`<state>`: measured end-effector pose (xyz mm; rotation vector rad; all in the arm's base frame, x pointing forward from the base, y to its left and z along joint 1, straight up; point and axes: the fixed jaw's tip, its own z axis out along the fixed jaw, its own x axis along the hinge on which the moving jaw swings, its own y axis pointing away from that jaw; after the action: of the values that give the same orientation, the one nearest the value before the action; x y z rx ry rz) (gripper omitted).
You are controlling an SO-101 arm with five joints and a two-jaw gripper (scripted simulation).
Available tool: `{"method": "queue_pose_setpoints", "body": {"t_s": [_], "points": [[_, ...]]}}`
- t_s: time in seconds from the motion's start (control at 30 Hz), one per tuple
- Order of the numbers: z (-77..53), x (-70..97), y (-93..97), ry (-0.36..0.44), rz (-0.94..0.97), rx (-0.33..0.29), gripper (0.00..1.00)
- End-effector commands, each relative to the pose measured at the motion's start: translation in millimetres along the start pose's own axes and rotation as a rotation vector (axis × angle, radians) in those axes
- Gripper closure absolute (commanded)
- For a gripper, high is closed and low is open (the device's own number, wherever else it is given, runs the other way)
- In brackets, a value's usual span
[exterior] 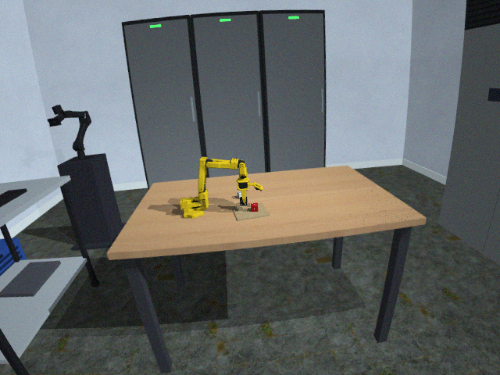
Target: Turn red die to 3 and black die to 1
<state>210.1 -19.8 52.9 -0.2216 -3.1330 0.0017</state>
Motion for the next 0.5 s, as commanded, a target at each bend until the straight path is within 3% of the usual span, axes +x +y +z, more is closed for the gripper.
{"method": "queue_pose_setpoints", "body": {"t_s": [0.0, 0.47], "points": [[-8.3, -4.3, -1.7, -0.054, 0.001, -0.001, 1.00], [-2.4, -4.6, -1.7, -0.054, 0.001, -0.001, 1.00]]}}
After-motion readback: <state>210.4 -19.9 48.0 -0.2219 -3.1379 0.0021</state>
